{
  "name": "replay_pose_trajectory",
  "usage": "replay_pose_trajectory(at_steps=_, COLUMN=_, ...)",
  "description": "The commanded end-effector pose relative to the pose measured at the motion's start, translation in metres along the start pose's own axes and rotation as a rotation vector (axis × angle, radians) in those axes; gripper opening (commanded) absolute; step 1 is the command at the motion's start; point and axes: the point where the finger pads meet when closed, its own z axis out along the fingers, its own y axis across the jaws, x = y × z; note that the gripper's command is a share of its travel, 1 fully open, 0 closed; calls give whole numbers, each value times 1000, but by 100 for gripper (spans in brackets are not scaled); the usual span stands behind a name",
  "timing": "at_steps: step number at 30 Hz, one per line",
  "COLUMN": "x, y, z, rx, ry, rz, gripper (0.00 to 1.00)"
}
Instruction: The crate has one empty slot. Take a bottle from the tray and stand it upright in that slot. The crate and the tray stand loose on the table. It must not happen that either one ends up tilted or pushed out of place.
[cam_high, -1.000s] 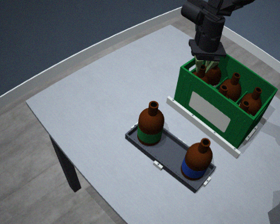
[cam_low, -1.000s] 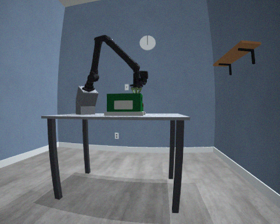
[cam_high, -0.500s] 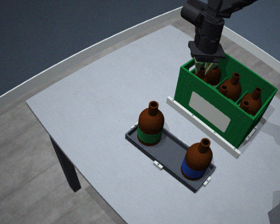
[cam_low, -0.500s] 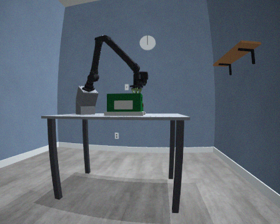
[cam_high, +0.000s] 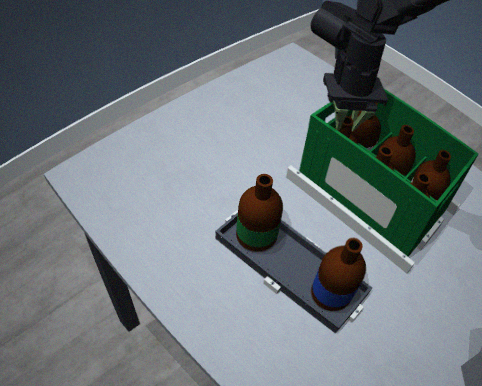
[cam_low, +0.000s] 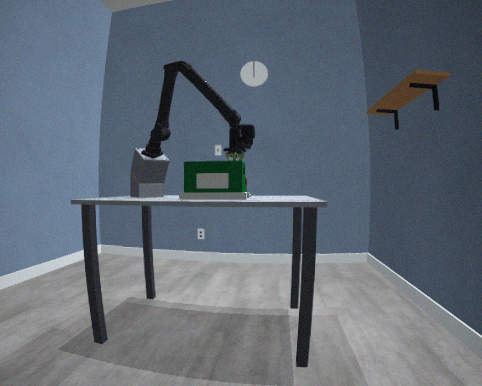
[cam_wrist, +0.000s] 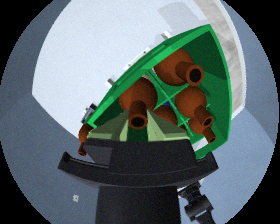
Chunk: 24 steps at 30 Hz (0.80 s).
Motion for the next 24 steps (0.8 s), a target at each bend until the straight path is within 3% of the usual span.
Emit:
replay_pose_trajectory(at_steps=1, x=-9, y=3, z=2, rx=-8, ry=-12, rz=-2, gripper=0)
replay_pose_trajectory(at_steps=3, x=-9, y=3, z=-4, rx=-11, ry=-14, rz=-2, gripper=0)
replay_pose_trajectory(at_steps=9, x=-8, y=3, z=4, rx=-7, ry=-11, rz=-3, gripper=0)
replay_pose_trajectory(at_steps=24, x=-8, y=3, z=3, rx=-11, ry=-15, rz=-2, gripper=0)
